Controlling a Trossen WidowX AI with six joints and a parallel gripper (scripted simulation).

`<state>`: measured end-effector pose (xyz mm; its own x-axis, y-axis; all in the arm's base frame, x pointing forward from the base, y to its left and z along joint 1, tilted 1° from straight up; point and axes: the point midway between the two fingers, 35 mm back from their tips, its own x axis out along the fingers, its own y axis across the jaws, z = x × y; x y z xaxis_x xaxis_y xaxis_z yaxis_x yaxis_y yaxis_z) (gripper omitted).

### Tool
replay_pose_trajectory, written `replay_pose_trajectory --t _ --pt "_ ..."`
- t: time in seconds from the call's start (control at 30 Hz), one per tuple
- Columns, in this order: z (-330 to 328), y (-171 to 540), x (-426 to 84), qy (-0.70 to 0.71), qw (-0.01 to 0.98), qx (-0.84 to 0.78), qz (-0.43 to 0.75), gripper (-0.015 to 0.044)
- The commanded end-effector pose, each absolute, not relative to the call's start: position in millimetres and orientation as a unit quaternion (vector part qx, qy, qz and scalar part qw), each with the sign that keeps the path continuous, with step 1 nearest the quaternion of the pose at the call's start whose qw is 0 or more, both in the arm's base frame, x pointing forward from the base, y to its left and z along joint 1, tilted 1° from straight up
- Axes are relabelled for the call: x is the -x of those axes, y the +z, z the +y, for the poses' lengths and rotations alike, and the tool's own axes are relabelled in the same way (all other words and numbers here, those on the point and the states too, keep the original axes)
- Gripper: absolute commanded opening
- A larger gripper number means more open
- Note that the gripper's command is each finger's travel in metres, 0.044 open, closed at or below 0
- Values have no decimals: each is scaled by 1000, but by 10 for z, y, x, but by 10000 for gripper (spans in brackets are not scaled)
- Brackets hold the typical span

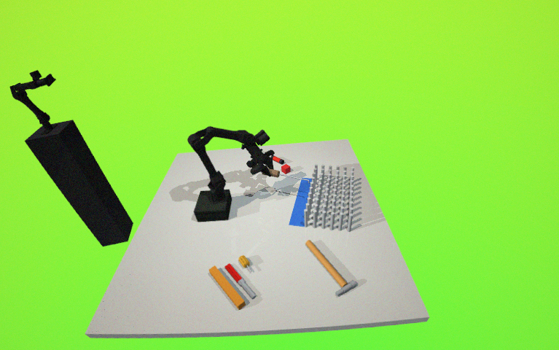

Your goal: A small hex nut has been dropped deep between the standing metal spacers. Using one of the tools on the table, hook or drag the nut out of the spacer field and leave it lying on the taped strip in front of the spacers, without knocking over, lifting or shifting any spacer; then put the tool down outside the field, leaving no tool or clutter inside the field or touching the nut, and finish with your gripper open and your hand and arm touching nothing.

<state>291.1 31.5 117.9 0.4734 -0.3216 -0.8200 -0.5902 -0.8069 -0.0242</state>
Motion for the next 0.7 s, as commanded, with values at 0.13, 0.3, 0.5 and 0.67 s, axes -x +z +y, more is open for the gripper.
replay_pose_trajectory --t 0.13,0.3,0.5,0.67 --pt "-52 1245 -3064 424 180 830 313 0" --pt "-293 1271 -3124 418 194 819 340 0" --pt "-599 1300 -3166 410 211 805 373 0" --pt "-867 1321 -3171 403 226 791 401 0"
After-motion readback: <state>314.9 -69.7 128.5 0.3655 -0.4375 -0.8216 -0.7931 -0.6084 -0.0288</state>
